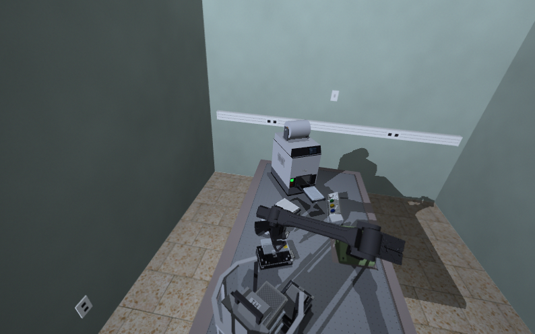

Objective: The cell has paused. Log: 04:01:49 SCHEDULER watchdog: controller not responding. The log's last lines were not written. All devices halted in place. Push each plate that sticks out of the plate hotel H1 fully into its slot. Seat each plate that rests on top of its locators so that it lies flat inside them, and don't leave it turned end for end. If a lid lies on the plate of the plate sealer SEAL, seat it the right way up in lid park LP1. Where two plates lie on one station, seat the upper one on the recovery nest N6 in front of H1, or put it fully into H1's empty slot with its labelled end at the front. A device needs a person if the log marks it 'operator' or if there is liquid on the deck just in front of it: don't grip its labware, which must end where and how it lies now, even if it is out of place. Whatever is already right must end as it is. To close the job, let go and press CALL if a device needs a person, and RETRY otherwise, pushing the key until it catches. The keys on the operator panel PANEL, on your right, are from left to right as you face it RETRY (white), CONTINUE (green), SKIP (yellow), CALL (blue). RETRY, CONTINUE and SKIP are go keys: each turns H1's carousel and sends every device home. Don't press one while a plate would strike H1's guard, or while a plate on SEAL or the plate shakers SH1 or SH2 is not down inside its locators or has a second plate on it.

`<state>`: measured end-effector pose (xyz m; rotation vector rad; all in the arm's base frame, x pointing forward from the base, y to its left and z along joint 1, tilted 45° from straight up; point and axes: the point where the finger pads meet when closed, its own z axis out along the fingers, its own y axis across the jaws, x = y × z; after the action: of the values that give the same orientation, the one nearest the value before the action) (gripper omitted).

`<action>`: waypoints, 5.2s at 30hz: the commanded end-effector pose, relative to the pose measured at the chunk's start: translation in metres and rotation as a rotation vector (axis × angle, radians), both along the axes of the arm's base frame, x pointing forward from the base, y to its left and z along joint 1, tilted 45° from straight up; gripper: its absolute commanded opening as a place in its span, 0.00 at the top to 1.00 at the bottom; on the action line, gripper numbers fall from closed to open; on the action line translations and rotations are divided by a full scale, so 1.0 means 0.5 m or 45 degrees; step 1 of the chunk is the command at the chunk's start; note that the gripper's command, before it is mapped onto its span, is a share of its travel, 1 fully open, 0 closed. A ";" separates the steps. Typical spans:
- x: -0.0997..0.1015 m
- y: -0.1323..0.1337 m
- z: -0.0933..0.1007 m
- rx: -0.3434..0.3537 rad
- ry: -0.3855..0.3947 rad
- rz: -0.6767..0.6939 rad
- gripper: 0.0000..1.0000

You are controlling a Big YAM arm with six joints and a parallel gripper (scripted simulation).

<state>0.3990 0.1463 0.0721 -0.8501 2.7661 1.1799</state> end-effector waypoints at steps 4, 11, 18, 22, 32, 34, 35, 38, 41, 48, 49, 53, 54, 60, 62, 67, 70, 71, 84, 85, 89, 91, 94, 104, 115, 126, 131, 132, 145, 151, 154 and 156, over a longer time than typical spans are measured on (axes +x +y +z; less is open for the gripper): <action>-0.015 0.030 -0.026 -0.002 0.035 0.016 0.18; -0.018 0.038 -0.035 -0.002 0.035 0.016 0.18; -0.020 0.046 -0.043 -0.002 0.036 0.016 0.18; -0.022 0.051 -0.049 -0.002 0.036 0.016 0.18; -0.025 0.051 -0.049 -0.004 0.046 0.016 0.18; -0.025 0.051 -0.049 -0.004 0.046 0.016 0.18; -0.025 0.051 -0.049 -0.004 0.046 0.016 0.18; -0.025 0.051 -0.049 -0.004 0.046 0.016 0.18; -0.025 0.051 -0.049 -0.004 0.046 0.016 0.18; -0.025 0.051 -0.049 -0.004 0.046 0.016 0.18; -0.025 0.051 -0.049 -0.004 0.046 0.016 0.18; -0.023 0.051 -0.048 -0.004 0.045 0.016 0.18; -0.023 0.051 -0.048 -0.004 0.044 0.016 0.18; -0.020 0.051 -0.046 -0.003 0.041 0.016 0.18; -0.020 0.051 -0.046 -0.003 0.040 0.016 0.18; -0.018 0.052 -0.045 -0.003 0.038 0.016 0.18; -0.016 0.052 -0.044 -0.003 0.036 0.016 0.18; -0.015 0.052 -0.044 -0.003 0.035 0.016 0.18; -0.009 0.053 -0.040 -0.002 0.028 0.016 0.18; -0.009 0.053 -0.040 -0.002 0.027 0.016 0.18; -0.007 0.053 -0.039 -0.002 0.024 0.016 0.18; -0.006 0.054 -0.038 -0.001 0.023 0.016 0.18; -0.004 0.054 -0.037 -0.001 0.020 0.016 0.18; 0.001 0.055 -0.034 0.000 0.015 0.016 0.18; 0.006 0.056 -0.031 0.000 0.008 0.016 0.18; 0.012 0.057 -0.027 0.001 0.000 0.016 0.18; 0.014 0.057 -0.026 0.002 -0.002 0.016 0.18; 0.015 0.057 -0.025 0.002 -0.003 0.016 0.18; 0.015 0.058 -0.025 0.001 -0.001 0.016 0.18; 0.015 0.058 -0.025 0.001 -0.001 0.016 0.18; 0.015 0.058 -0.025 0.001 -0.001 0.016 0.18; 0.015 0.058 -0.025 0.001 0.000 0.016 0.18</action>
<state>0.3931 0.1619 0.0548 -0.8403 2.7783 1.1872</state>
